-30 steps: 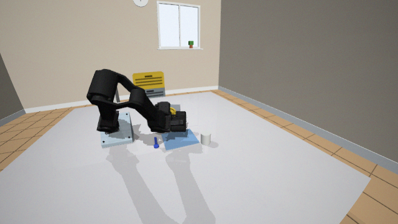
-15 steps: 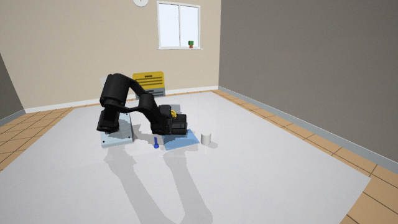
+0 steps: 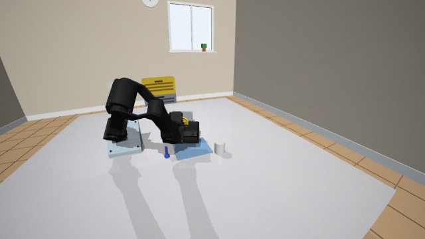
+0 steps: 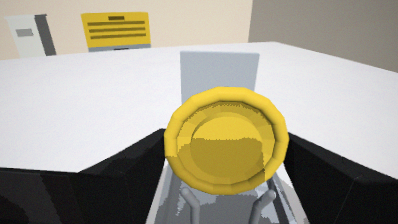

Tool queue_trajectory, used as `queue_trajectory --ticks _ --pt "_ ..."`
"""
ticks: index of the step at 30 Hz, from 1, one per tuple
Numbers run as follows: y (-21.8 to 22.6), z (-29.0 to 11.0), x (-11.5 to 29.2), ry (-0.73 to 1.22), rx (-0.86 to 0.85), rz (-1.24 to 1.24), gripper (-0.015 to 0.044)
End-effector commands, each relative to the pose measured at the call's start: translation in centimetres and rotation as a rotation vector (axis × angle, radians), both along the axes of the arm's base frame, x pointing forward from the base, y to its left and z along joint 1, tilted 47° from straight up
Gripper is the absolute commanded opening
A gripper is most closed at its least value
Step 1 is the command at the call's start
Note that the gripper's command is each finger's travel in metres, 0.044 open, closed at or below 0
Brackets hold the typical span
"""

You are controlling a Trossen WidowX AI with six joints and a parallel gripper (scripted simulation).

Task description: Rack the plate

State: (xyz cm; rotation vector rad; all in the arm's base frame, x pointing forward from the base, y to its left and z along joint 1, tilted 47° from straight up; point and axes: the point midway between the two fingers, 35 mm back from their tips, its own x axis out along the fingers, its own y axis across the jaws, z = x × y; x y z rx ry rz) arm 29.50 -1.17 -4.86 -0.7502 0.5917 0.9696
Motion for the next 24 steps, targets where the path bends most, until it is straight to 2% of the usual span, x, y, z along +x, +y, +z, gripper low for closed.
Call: queue_trajectory --ticks 1,9,17,24 --pt "0.0 0.0 0.0 0.000 0.000 0.000 0.0184" --pt "0.0 0.0 0.0 0.000 0.000 0.000 0.0394" --pt "0.2 0.2 0.1 0.000 -0.001 0.000 0.0400" --pt "7.0 6.5 1.1 -0.007 -0.003 -0.002 0.0400"
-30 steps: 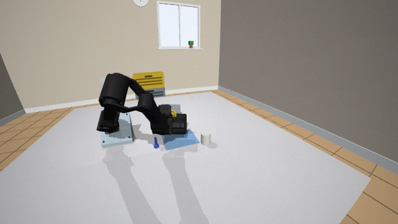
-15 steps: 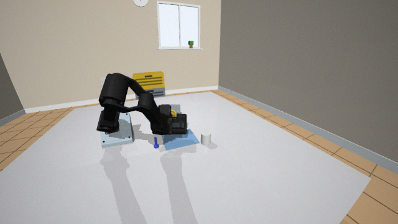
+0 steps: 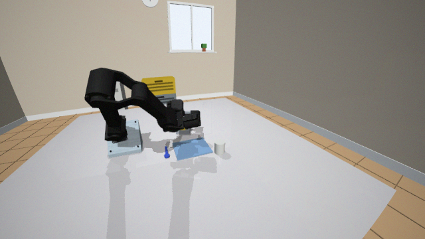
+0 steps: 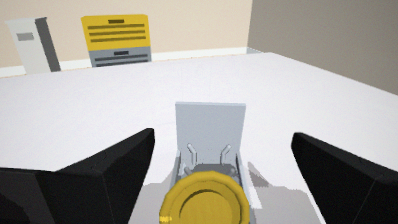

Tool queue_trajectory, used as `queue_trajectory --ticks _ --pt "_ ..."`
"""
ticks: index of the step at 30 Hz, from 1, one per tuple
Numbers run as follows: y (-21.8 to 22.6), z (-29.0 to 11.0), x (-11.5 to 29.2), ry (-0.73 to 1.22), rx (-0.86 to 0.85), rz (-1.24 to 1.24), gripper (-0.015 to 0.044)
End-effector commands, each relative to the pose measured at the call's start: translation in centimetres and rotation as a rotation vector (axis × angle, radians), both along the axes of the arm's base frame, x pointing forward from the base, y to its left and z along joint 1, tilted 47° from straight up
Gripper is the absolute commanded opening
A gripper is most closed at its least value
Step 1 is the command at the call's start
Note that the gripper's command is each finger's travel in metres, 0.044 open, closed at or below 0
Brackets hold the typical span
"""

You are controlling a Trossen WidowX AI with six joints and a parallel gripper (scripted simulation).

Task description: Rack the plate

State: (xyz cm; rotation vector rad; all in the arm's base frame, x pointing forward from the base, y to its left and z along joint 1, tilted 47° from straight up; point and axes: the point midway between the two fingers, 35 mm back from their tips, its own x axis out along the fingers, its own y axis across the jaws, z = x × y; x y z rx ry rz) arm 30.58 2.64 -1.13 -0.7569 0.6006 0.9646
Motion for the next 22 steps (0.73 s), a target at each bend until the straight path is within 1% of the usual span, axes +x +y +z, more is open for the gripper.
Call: queue_trajectory --ticks 1,2,8,15,22 --pt "4.1 3.7 -0.1 -0.015 0.014 0.002 0.0400" --pt "4.7 4.2 -0.2 -0.019 0.018 0.003 0.0400" --pt "4.9 4.4 0.4 -0.001 0.017 -0.010 0.0400" --pt "5.6 3.9 -0.4 0.184 -0.029 -0.142 0.0400" --pt "6.2 3.8 -1.6 0.347 -0.111 -0.292 0.0400"
